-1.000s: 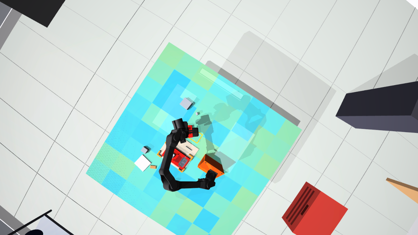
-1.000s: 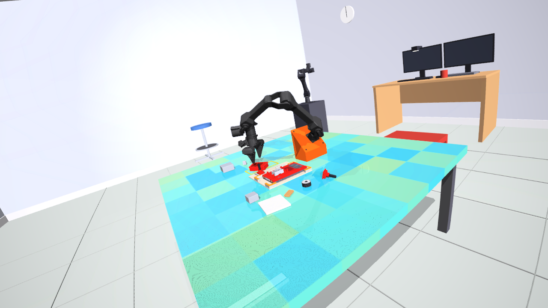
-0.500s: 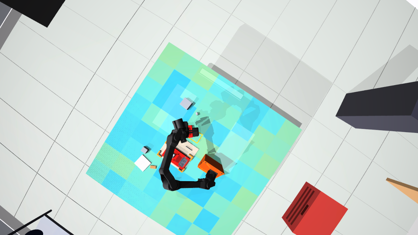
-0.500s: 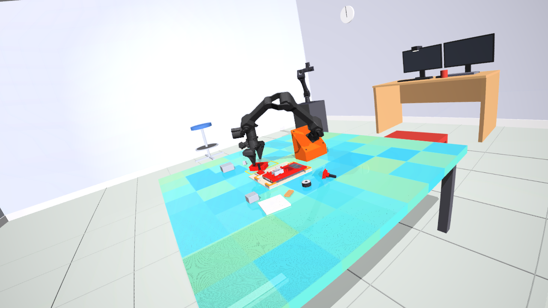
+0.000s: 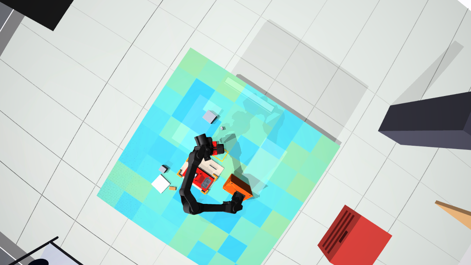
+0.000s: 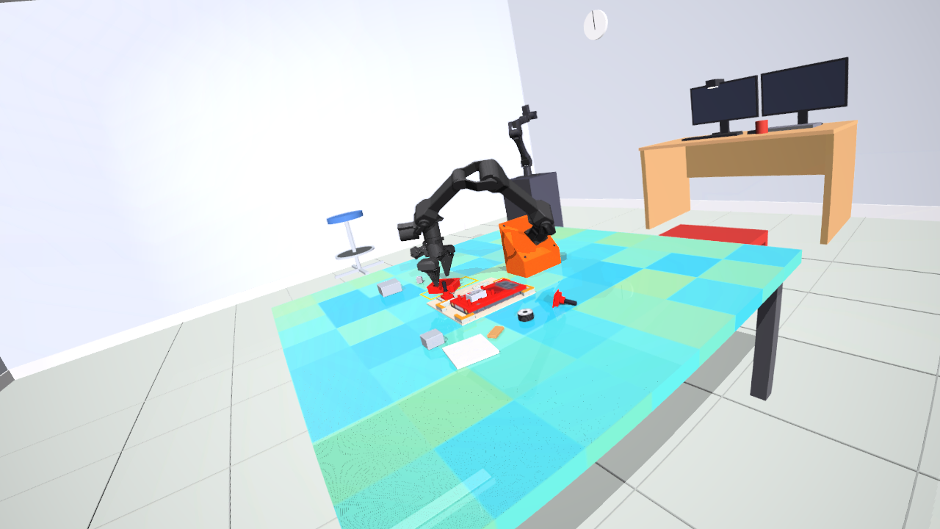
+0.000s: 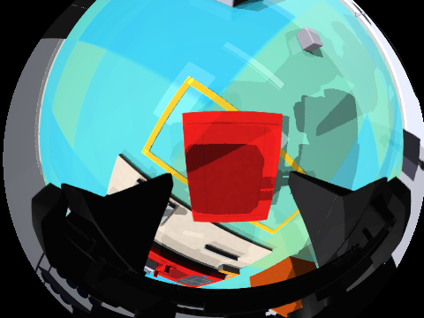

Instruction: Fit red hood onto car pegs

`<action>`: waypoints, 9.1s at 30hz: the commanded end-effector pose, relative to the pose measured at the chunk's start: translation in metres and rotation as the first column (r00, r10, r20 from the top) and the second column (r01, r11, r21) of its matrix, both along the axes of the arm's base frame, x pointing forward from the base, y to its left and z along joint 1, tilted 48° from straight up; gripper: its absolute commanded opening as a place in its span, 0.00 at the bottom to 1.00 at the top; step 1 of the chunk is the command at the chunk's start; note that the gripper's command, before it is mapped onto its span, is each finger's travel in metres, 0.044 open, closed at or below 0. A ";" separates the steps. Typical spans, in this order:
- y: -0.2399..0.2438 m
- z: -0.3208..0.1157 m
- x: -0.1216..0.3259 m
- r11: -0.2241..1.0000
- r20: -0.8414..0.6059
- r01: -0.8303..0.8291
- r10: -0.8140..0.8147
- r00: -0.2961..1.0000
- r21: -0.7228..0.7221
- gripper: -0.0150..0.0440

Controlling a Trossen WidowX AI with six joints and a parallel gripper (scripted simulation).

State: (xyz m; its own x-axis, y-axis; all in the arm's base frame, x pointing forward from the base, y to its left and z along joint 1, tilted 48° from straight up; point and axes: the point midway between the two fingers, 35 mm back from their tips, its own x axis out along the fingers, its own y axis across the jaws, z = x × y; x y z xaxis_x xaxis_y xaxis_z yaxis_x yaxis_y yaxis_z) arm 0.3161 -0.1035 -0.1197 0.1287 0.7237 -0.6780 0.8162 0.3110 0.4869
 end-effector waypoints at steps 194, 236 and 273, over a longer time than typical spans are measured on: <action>0.126 0.180 0.021 0.836 0.528 -0.483 0.542 0.654 -0.260 0.25; 0.134 0.173 0.023 0.836 0.528 -0.483 0.542 0.654 -0.260 0.25; 0.131 0.176 0.021 0.838 0.528 -0.481 0.539 0.656 -0.258 0.25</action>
